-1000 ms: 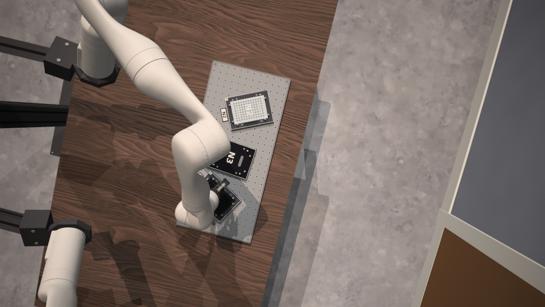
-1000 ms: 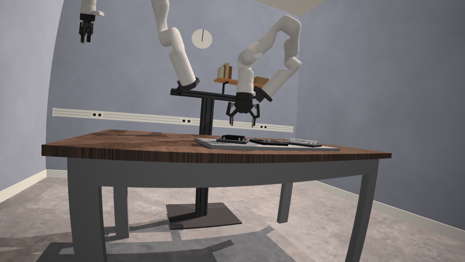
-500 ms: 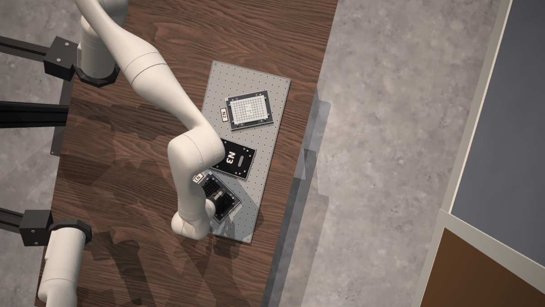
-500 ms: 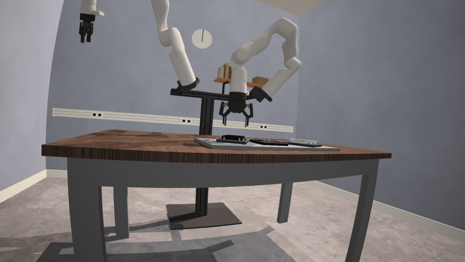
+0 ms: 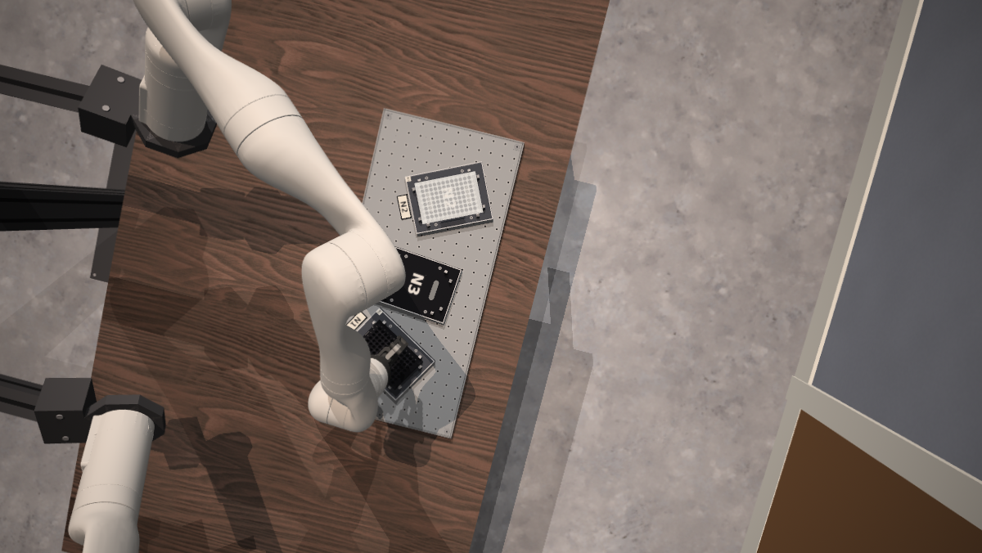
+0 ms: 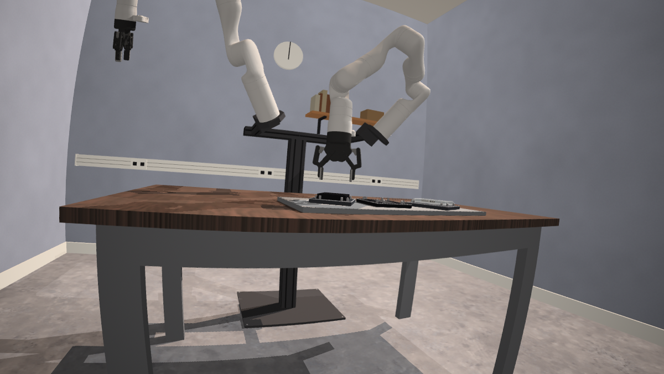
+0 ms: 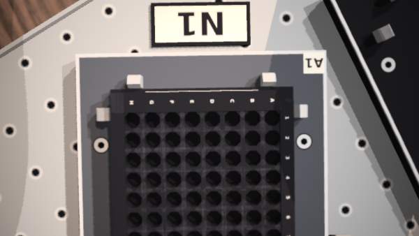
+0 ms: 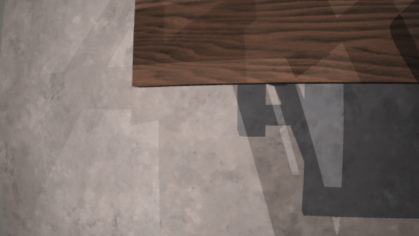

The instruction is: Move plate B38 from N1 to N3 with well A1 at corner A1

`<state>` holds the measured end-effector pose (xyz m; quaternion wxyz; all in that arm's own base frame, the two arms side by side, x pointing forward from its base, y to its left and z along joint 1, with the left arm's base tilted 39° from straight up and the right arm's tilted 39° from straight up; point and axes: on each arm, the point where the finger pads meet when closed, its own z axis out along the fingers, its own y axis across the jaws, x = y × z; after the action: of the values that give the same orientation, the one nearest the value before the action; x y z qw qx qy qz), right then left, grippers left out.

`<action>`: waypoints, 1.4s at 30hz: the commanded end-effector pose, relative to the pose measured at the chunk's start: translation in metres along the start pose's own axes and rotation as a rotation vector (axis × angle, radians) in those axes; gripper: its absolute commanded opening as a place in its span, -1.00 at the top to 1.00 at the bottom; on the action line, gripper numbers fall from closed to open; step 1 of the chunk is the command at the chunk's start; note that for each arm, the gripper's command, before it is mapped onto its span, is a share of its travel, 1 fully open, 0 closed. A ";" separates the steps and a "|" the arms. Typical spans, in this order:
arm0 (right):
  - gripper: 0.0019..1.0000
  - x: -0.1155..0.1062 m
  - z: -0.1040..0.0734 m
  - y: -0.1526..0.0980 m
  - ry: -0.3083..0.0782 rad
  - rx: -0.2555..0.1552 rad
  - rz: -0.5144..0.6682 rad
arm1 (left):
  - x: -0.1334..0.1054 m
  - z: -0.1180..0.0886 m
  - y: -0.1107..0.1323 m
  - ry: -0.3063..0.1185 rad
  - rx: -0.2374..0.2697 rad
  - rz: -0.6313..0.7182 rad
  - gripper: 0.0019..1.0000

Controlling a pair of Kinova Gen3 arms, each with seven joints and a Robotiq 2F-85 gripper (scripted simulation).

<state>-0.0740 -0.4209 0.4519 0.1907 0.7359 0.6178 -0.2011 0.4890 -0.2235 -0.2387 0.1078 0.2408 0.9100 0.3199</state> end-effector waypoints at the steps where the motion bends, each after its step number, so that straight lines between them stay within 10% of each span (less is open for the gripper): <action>1: -1.00 0.000 -0.002 -0.002 -0.002 0.003 0.001 | 0.003 -0.002 -0.003 0.009 0.000 -0.002 -1.00; 42: -1.00 0.000 -0.002 -0.002 -0.002 0.003 0.001 | -0.001 0.009 -0.002 -0.003 0.003 -0.001 -1.00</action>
<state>-0.0740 -0.4209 0.4519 0.1907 0.7359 0.6178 -0.2011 0.4886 -0.2222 -0.2427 0.1067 0.2405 0.9101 0.3200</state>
